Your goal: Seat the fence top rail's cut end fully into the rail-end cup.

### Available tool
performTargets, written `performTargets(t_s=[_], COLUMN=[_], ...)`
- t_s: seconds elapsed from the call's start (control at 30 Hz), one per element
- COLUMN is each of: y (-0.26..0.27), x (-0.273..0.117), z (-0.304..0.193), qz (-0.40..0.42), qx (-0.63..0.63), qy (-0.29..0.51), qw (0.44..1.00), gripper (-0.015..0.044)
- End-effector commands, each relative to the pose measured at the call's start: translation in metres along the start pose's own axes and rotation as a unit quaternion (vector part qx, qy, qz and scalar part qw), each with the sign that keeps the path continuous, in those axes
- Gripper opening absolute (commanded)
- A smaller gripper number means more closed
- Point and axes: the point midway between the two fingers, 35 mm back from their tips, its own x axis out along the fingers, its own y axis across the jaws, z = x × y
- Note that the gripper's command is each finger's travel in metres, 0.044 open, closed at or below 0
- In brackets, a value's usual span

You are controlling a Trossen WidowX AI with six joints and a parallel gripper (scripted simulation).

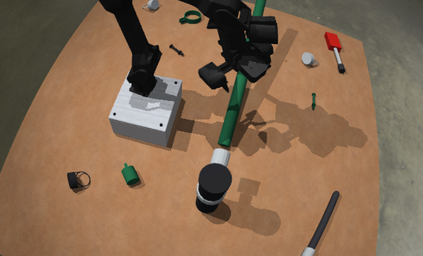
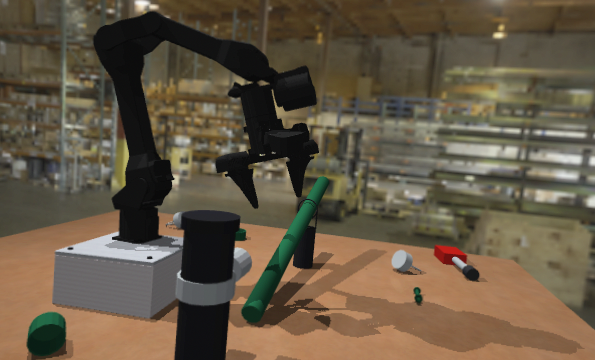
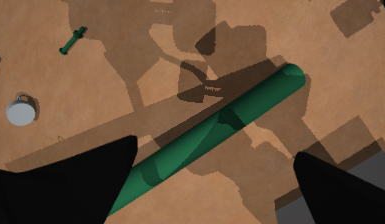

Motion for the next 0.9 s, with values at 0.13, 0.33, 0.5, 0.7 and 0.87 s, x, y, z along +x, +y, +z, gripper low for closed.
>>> performTargets(t_s=[0.13, 0.33, 0.5, 0.7, 0.87], y=[0.013, 0.013, 0.013, 0.010, 0.005], x=[0.044, 0.044, 0.044, 0.058, 0.078], z=[-0.018, -0.018, -0.018, -0.021, -0.025], qz=[-0.136, -0.136, -0.136, -0.136, -0.136], qx=[0.408, 0.408, 0.408, 0.408, 0.408], qy=[0.048, 0.048, 0.048, 0.048, 0.048], qw=[0.902, 0.902, 0.902, 0.902, 0.902], gripper=[0.0440, 0.0440, 0.0440, 0.0440, 0.0440])
